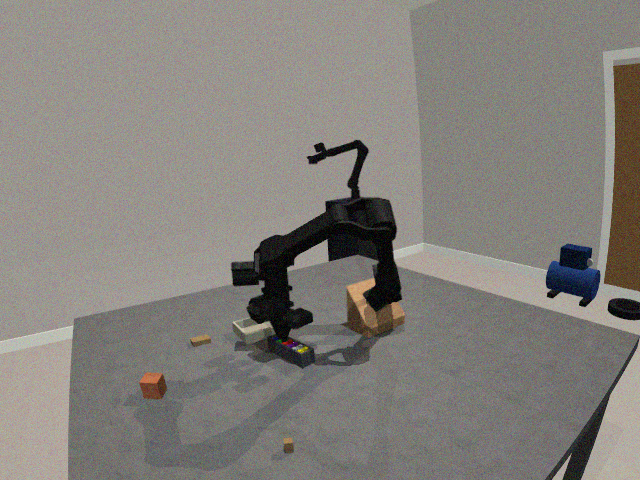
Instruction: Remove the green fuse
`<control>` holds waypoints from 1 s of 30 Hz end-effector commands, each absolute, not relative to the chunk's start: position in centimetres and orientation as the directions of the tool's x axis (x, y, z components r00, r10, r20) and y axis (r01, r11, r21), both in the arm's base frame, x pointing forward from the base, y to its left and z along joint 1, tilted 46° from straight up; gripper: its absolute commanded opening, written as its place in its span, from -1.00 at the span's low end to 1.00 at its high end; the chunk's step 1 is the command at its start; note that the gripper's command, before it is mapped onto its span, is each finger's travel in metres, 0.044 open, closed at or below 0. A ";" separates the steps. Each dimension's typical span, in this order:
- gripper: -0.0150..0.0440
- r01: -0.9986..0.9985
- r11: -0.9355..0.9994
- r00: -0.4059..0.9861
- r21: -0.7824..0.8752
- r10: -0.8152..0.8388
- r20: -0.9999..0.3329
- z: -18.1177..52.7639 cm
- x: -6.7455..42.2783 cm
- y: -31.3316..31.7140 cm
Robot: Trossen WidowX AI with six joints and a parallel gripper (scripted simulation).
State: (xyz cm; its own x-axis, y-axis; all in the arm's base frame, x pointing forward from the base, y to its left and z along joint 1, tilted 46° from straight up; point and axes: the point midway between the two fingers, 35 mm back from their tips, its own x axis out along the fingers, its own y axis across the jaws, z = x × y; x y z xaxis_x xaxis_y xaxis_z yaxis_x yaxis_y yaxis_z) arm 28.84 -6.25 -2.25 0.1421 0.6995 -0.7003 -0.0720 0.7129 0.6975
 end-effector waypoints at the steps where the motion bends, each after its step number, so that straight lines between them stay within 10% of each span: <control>1: -0.49 -0.072 0.713 0.142 0.698 0.700 -0.700 -2.2 28.8 -6.3; 30: -0.49 -0.070 0.713 0.143 0.698 0.700 -0.700 -1.3 28.7 -7.3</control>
